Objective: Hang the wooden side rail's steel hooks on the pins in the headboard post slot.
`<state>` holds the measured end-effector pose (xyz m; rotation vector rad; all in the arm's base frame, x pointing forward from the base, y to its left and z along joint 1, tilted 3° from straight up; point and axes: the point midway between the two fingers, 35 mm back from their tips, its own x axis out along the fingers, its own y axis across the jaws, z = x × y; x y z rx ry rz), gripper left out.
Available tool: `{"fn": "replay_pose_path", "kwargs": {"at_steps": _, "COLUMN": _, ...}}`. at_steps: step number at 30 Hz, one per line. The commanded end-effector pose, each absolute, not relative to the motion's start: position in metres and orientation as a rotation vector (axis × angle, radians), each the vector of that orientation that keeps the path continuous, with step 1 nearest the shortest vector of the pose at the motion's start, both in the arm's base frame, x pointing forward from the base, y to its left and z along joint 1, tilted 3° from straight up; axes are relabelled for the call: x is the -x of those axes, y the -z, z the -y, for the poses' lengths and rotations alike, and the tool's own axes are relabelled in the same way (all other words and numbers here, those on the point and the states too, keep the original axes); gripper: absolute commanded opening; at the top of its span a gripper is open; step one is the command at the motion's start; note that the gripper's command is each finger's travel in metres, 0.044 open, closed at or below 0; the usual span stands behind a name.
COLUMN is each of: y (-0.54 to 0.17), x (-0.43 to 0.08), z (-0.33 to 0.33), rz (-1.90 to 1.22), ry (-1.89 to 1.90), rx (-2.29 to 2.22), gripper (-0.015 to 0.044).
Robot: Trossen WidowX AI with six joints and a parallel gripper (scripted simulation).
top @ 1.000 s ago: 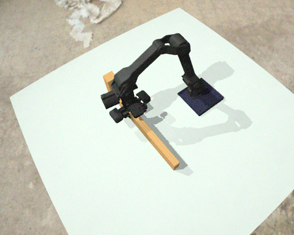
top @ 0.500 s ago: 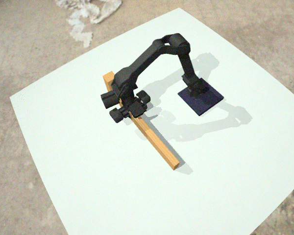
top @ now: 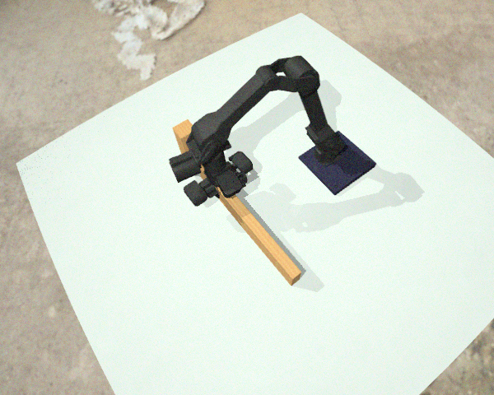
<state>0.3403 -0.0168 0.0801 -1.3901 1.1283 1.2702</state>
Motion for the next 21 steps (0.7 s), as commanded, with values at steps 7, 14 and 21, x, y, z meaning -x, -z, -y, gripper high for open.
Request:
{"fn": "replay_pose_path", "kwargs": {"at_steps": 7, "y": -0.0844, "x": -0.3424, "z": 0.0184, "rz": -1.124, "ry": -1.263, "rx": 1.402, "gripper": 0.0000}}
{"fn": "replay_pose_path", "kwargs": {"at_steps": 14, "y": -0.0849, "x": -0.3430, "z": 0.0189, "rz": -1.123, "ry": -1.263, "rx": 1.403, "gripper": 0.0000}}
{"fn": "replay_pose_path", "kwargs": {"at_steps": 21, "y": -0.0843, "x": -0.3440, "z": 0.0196, "rz": -1.123, "ry": -1.263, "rx": 1.403, "gripper": 0.0000}}
